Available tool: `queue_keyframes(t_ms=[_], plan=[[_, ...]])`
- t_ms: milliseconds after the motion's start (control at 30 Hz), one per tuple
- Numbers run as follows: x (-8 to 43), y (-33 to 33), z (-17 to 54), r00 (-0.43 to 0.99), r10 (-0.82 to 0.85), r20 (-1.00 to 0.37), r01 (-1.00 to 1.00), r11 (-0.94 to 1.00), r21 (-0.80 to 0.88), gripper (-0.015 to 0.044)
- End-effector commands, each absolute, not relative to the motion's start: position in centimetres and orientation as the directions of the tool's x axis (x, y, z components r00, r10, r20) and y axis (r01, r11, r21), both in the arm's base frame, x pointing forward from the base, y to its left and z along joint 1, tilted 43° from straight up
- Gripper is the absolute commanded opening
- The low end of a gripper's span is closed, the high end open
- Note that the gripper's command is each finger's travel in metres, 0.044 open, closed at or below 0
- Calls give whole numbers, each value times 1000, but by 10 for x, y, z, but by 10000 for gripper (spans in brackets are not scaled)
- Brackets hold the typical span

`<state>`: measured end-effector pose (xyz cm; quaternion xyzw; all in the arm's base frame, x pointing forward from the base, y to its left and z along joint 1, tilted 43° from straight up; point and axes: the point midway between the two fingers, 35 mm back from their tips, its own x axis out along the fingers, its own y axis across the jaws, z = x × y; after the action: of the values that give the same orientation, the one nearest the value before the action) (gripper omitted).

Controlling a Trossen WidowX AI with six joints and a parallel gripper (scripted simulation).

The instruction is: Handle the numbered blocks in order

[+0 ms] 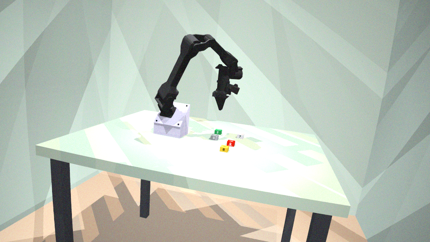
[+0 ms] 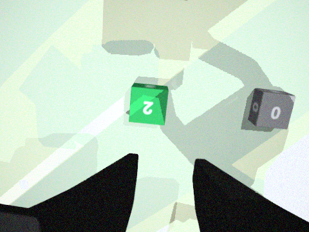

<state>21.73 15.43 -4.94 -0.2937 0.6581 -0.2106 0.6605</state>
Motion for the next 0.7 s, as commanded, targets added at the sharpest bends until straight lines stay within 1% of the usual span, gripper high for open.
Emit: queue_keyframes(t_ms=[0,67,133,267,400,433,667], plan=[[216,163,-59,39,-662,-748,-93,743,-663,120],[216,163,-59,39,-662,-748,-93,743,-663,120],[218,154,-70,39,-662,-749,-93,744,-662,172],[220,111,-117,40,-664,-747,-92,742,-664,278],[219,108,-119,40,-664,-747,-92,742,-665,383],[219,108,-119,40,-664,-747,-92,742,-665,400],[220,104,-125,40,-664,-746,-92,741,-665,400]])
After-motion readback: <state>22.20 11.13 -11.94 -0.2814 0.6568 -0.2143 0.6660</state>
